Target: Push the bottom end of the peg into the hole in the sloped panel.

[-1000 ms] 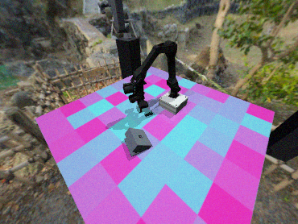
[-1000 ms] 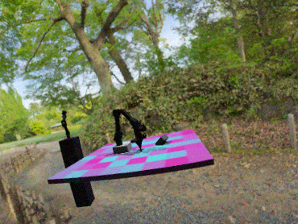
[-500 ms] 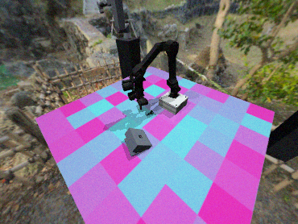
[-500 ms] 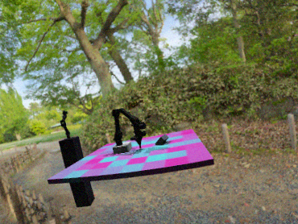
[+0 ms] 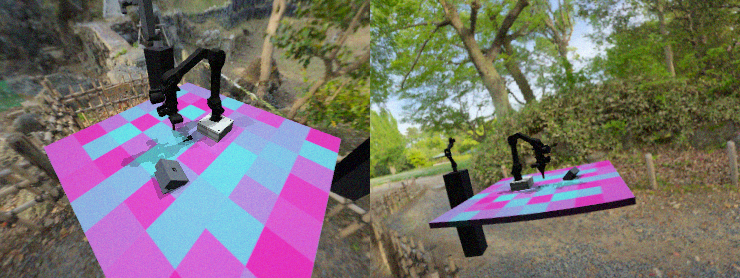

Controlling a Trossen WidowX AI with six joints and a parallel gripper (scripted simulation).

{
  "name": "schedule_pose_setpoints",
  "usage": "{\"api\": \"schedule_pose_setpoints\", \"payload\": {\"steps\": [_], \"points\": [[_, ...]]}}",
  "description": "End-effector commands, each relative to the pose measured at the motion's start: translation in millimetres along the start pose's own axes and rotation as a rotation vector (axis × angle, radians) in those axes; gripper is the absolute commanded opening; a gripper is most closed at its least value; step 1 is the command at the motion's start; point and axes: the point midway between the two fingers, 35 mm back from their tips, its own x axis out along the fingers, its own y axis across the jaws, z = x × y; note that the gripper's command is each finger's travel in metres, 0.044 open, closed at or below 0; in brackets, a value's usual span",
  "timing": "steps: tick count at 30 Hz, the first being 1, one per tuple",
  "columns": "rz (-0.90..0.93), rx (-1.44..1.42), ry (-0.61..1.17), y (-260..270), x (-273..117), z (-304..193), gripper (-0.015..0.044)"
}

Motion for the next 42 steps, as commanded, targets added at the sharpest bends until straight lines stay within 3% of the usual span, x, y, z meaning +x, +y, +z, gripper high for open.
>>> {"api": "schedule_pose_setpoints", "payload": {"steps": [1, 42], "points": [[-0.007, 0.002, -0.003, 1, -4, 0, 0.0], [-0.084, -0.042, -0.133, 48, -2, 15, 0.0]]}}
